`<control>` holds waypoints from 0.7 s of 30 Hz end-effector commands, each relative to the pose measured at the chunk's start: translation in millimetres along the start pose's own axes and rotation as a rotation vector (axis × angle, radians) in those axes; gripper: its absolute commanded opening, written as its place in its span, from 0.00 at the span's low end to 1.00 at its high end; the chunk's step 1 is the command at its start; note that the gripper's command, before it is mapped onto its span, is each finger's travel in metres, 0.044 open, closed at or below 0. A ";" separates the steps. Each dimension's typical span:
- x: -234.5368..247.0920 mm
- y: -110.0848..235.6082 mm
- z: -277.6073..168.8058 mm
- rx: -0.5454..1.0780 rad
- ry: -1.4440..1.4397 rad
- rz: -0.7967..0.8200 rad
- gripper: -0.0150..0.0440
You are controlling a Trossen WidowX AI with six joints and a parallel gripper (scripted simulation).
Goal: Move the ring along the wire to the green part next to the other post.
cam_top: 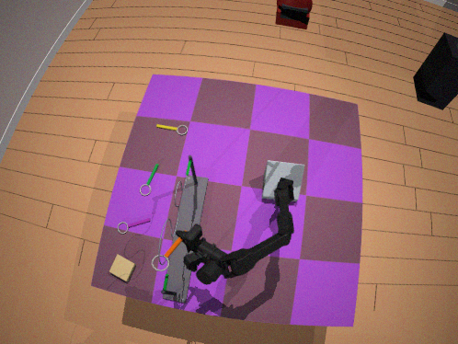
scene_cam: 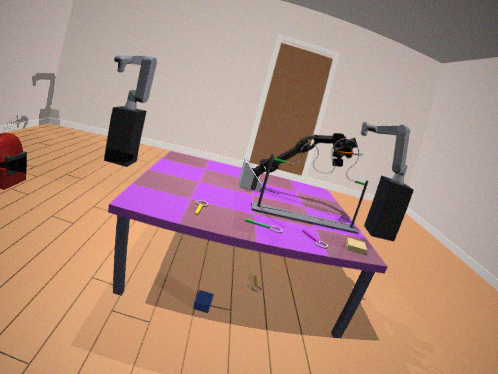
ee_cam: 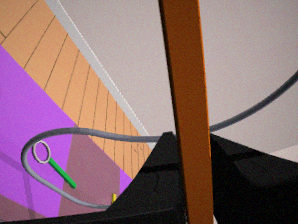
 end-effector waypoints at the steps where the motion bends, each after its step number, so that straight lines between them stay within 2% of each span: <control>1: -0.8 -0.2 0.0 0.000 -0.061 0.031 0.00; 21: -3.0 -1.5 -1.6 -0.002 -0.286 0.151 0.00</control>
Point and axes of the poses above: the point midway between the two fingers, 35 mm back from their tips, its own y axis back along the fingers, its own x axis across the jaws, z = x × y, the point moved 9 cm from there along y, back along the fingers, and after that the axes turned 5 degrees about -y, right-handed, at the moved point
